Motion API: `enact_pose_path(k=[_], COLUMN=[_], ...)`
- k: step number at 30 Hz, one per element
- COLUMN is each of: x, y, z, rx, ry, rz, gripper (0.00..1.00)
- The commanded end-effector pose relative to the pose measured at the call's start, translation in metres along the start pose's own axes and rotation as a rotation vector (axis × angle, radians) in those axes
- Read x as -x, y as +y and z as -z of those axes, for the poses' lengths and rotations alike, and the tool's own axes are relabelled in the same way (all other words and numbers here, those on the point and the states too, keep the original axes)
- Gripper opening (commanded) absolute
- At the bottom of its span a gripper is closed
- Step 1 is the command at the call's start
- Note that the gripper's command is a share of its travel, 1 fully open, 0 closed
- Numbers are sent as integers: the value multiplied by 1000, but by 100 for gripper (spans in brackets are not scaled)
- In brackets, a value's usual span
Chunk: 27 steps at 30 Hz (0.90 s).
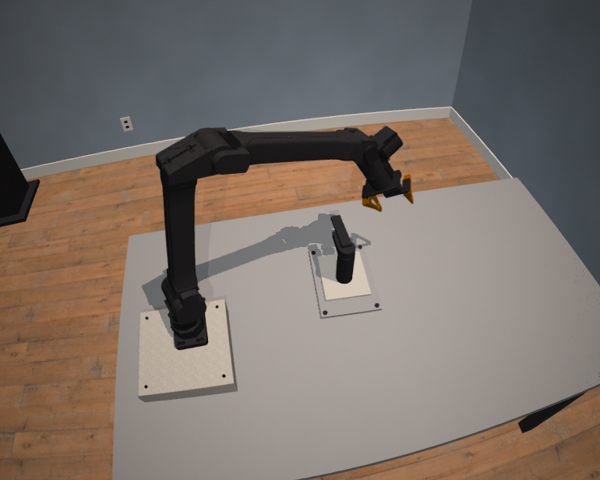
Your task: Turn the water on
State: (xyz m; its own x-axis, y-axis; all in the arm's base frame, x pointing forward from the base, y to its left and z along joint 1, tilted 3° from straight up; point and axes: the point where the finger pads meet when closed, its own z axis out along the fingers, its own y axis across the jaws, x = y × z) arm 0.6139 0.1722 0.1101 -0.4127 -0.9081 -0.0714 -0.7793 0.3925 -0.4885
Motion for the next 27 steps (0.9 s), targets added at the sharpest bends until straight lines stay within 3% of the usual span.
enact_pose_path(k=[1,2,3,6,7,9,10,12,13,15,16,19,21,22,24,27], x=[2,2,-3,-3,-9,-9,-15,-15,-20,-20,-26,-26,-35,-35,-43,-49], y=[3,3,19,19,34,34,48,48,60,60,71,71,89,89,102,113], z=[17,17,28,28,40,40,51,51,63,63,74,74,94,94,109,122], rx=[4,4,76,76,144,144,209,209,269,269,324,324,416,416,483,539], ry=[-9,-9,-4,-4,-1,-1,0,0,-1,-1,-3,-3,-9,-9,-15,-21], rz=[49,49,113,113,170,170,222,222,268,268,308,308,371,371,413,447], gripper=[100,100,100,100,100,100,100,100,100,100,100,100,100,100,100,100])
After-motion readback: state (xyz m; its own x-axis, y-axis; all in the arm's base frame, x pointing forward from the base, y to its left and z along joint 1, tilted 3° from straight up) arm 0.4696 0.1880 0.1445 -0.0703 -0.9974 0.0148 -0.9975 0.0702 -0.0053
